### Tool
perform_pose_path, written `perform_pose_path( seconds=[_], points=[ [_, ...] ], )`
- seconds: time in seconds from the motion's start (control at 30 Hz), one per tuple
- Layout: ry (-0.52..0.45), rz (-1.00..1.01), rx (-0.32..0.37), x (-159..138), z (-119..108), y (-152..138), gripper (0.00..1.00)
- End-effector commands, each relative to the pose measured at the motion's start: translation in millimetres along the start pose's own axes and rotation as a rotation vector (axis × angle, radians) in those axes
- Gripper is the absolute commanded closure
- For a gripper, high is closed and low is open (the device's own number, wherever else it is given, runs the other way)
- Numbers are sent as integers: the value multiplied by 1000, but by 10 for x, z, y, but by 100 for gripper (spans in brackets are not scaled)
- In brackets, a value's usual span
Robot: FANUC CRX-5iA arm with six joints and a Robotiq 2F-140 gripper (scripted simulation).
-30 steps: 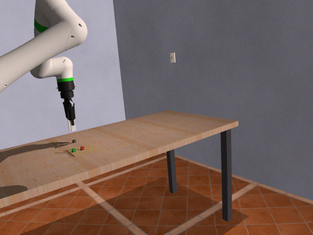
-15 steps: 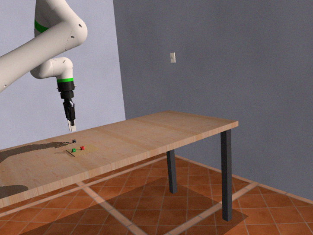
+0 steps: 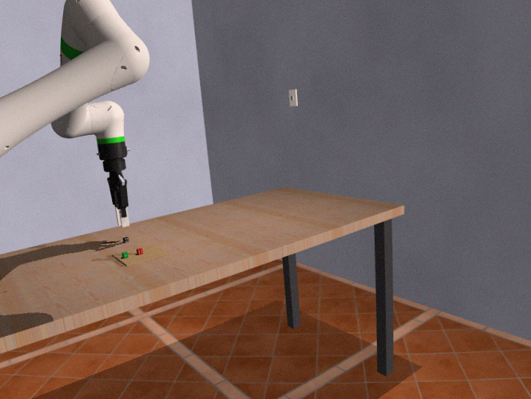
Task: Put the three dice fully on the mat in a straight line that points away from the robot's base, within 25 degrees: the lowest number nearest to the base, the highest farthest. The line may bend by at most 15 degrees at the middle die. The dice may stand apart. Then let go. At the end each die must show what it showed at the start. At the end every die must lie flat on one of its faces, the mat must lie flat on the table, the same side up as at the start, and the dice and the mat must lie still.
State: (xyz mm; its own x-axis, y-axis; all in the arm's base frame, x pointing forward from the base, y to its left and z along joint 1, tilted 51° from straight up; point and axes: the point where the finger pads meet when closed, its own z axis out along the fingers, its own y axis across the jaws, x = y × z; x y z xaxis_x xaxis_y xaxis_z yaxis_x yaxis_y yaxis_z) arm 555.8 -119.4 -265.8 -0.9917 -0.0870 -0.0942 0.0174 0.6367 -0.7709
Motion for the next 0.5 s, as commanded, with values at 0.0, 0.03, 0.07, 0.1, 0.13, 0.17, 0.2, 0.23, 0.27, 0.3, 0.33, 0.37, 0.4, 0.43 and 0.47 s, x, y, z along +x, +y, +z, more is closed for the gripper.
perform_pose_path(
  seconds=[0.0,0.03,0.07,0.1,0.13,0.17,0.2,0.23,0.27,0.3,0.33,0.37,0.4,0.43,0.47],
  points=[
    [0,0,0,-1,34,3,81],
    [0,0,0,-1,50,3,81],
    [0,0,0,0,67,4,81],
    [0,0,0,0,67,4,81],
    [0,0,0,0,67,4,81],
    [0,0,0,0,83,4,81],
    [0,0,0,0,100,4,81],
    [0,0,0,1,117,5,81],
    [0,0,0,1,133,5,81],
    [0,0,0,1,150,6,81],
    [0,0,0,1,166,6,81],
    [0,0,0,2,182,6,81],
    [0,0,0,2,197,7,81],
    [0,0,0,2,213,7,81],
    [0,0,0,2,227,7,81]
  ],
)
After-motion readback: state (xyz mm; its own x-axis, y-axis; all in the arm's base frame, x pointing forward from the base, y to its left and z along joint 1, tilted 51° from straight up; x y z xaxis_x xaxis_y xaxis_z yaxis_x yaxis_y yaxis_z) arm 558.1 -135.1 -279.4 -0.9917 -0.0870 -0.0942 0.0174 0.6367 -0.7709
